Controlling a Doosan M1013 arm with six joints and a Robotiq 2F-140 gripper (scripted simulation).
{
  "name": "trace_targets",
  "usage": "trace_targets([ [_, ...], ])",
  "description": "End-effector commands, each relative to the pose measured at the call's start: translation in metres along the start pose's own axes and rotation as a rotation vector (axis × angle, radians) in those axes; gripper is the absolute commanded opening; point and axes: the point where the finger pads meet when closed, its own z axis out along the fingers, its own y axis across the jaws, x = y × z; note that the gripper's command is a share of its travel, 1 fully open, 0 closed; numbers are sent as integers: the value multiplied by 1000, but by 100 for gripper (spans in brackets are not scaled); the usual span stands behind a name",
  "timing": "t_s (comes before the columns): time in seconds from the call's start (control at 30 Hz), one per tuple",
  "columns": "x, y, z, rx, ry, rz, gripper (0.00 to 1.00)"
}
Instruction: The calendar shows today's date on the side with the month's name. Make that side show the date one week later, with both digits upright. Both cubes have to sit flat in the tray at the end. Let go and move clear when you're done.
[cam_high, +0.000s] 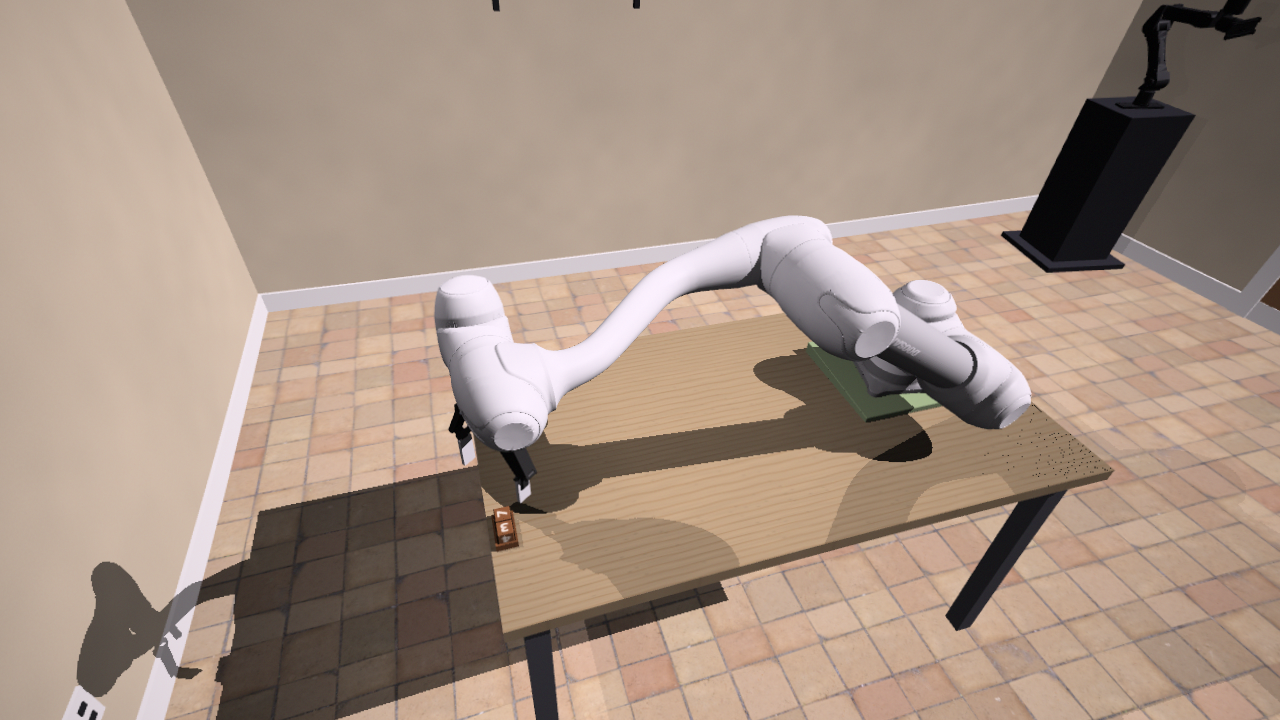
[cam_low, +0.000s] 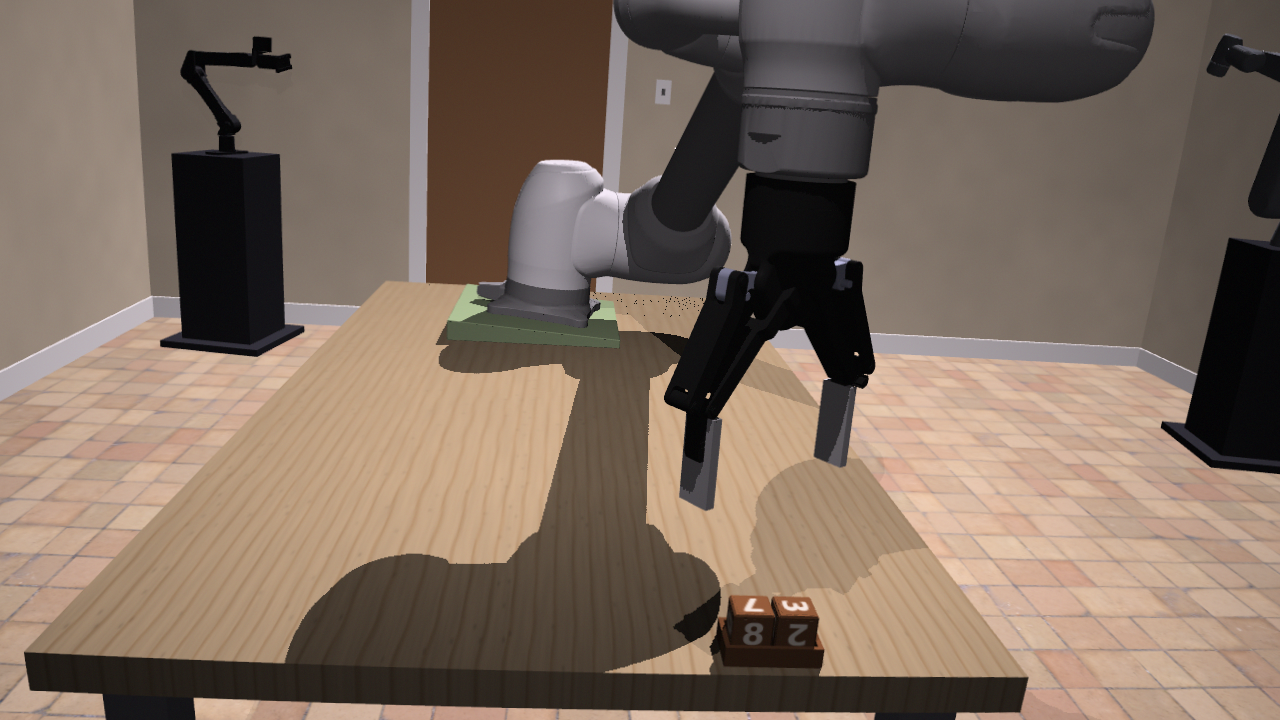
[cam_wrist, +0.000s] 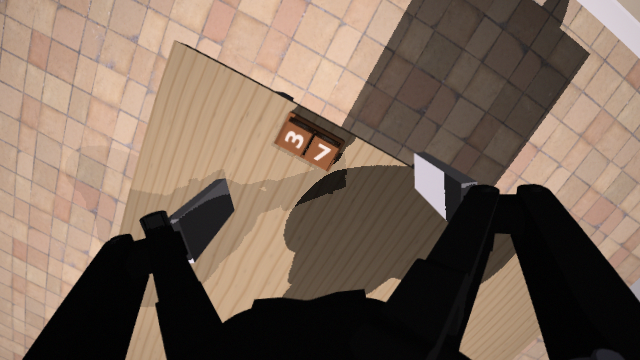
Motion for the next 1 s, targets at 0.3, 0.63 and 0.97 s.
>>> trace_targets([
  [0.3, 0, 0, 4, -3, -2, 433, 100],
  [0.63, 0, 0, 9, -3, -2, 852, 100],
  [0.97, -1, 0, 12, -4, -3, 1218, 100],
])
